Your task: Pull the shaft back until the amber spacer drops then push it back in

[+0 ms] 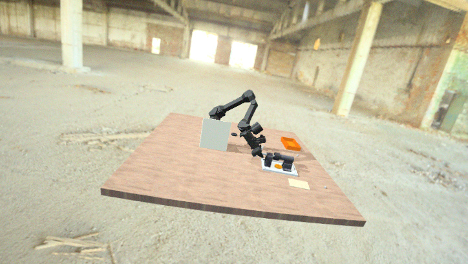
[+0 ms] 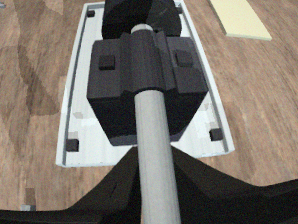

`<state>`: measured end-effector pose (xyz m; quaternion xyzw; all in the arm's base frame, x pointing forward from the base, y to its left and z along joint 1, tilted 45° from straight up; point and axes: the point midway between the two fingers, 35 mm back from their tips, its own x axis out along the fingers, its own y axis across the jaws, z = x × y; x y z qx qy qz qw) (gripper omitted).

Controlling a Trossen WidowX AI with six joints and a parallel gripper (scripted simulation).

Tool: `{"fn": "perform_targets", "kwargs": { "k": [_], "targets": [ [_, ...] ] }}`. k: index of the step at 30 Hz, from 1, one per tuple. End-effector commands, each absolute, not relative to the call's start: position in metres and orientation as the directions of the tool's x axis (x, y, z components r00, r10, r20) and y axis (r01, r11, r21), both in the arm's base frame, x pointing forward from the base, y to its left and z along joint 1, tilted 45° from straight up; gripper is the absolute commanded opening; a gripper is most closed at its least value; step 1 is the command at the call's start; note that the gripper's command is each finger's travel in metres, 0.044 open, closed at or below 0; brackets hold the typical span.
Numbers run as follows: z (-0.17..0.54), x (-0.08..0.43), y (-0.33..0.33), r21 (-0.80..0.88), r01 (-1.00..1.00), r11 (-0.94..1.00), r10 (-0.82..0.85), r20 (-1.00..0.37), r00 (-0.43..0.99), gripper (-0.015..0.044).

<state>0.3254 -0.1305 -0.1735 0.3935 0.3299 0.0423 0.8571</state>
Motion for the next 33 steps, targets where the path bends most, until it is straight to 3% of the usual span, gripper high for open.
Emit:
{"fn": "perform_targets", "kwargs": {
  "k": [1, 33],
  "targets": [
    [-0.1737, 0.3276, -0.1323, 0.701, 0.192, 0.687, 0.326, -0.534, 0.78, 0.0],
    [-0.174, 0.3374, -0.1346, 0.701, 0.191, 0.687, 0.326, -0.533, 0.78, 0.0]
  ]
}}
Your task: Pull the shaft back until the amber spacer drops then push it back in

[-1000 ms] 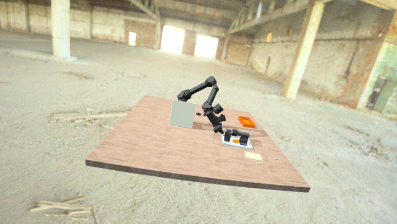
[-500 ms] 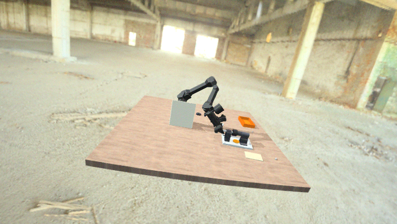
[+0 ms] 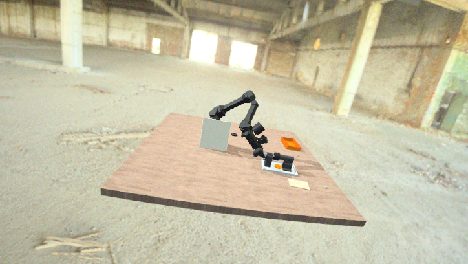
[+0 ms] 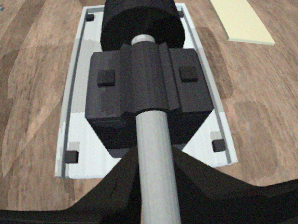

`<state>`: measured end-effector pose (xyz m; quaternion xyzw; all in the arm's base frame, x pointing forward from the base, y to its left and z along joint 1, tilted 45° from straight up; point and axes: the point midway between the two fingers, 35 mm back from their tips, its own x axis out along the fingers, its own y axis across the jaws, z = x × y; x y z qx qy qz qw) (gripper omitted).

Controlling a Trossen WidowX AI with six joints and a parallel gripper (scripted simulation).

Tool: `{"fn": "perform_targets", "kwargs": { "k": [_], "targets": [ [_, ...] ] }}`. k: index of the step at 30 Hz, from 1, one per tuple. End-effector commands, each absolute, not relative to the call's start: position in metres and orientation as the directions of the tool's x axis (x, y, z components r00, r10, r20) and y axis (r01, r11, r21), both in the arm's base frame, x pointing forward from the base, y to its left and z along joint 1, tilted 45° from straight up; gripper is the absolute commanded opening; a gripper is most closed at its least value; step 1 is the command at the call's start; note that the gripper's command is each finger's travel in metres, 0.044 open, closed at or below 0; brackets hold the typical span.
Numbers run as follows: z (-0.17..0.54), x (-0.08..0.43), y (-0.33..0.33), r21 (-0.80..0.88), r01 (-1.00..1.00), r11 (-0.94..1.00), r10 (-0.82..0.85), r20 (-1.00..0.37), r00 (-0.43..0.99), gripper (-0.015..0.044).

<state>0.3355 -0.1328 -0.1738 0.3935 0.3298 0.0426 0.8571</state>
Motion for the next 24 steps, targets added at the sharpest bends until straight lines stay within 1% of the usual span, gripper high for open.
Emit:
{"fn": "perform_targets", "kwargs": {
  "k": [1, 24],
  "targets": [
    [-0.174, 0.3377, -0.1347, 0.701, 0.191, 0.687, 0.326, -0.533, 0.78, 0.0],
    [-0.1741, 0.3438, -0.1359, 0.701, 0.191, 0.687, 0.326, -0.533, 0.781, 0.0]
  ]
}}
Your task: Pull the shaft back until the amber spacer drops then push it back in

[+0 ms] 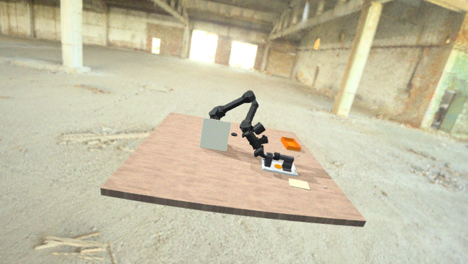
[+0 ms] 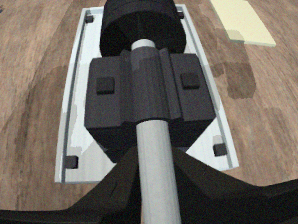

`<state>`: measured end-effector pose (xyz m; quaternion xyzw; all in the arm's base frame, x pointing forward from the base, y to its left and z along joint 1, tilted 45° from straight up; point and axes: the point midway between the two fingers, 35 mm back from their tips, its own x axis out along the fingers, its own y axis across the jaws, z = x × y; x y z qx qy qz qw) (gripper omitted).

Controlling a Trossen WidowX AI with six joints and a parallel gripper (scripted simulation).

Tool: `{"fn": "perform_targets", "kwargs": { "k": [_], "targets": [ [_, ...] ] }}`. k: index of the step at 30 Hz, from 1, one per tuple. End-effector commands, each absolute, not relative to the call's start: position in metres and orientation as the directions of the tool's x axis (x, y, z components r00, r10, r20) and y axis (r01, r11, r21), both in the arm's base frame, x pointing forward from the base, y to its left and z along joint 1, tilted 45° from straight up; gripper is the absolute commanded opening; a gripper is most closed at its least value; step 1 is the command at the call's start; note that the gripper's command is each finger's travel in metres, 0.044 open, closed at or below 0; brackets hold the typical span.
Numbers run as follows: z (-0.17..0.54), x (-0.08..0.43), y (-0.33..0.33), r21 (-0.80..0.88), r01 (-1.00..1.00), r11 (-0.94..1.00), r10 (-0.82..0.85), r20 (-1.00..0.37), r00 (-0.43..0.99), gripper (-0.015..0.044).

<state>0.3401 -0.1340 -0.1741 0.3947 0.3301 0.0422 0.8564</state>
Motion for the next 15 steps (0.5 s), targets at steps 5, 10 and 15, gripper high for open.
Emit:
{"fn": "perform_targets", "kwargs": {
  "k": [5, 10, 15],
  "targets": [
    [-0.1741, 0.3401, -0.134, 0.704, 0.188, 0.685, 0.333, -0.532, 0.779, 0.0079],
    [-0.1741, 0.3401, -0.134, 0.704, 0.188, 0.685, 0.333, -0.532, 0.779, 0.021],
    [-0.1729, 0.3383, -0.1352, 0.704, 0.189, 0.685, 0.333, -0.533, 0.778, 0.0341]
  ]
}}
